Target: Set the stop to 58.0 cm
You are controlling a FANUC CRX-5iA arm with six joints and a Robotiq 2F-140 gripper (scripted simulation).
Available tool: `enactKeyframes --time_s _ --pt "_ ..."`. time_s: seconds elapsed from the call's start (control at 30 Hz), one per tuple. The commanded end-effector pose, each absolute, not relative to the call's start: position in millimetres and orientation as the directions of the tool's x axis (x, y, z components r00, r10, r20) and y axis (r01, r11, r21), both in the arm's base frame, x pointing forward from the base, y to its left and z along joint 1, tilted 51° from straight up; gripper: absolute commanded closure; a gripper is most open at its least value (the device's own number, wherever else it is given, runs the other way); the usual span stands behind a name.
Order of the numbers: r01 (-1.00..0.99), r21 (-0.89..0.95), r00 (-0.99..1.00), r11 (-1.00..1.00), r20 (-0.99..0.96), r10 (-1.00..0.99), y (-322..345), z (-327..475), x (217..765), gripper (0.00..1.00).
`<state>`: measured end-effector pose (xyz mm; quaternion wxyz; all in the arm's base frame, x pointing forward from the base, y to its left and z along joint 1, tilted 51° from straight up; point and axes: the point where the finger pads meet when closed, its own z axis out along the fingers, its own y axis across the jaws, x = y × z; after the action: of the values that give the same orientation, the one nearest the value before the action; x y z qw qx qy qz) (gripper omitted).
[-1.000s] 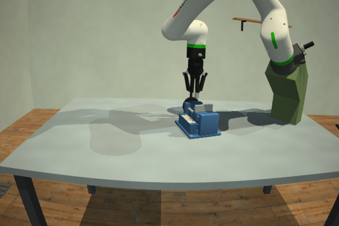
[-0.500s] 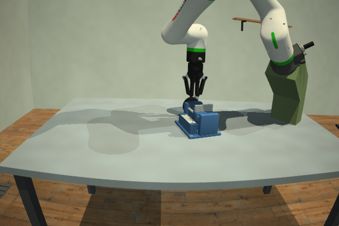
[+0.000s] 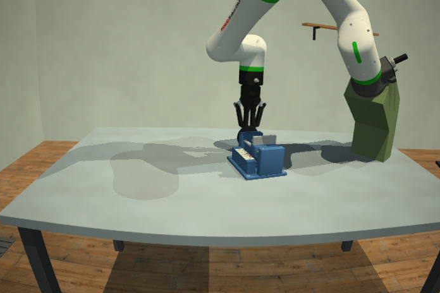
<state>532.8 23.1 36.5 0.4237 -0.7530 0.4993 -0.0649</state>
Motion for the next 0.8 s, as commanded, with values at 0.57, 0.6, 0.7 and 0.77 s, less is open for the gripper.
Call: enactKeyframes --time_s 0.57,0.6,0.7,0.77 --pt "-0.697 -0.703 0.493 -0.142 -0.325 -0.807 28 54 553 0.96" --pt "-0.697 -0.703 0.493 -0.142 -0.325 -0.807 28 55 554 0.96" --pt "-0.697 -0.703 0.493 -0.142 -0.325 -0.807 27 60 556 0.96" --pt "-0.697 -0.703 0.493 -0.142 -0.325 -0.807 27 63 557 0.96"
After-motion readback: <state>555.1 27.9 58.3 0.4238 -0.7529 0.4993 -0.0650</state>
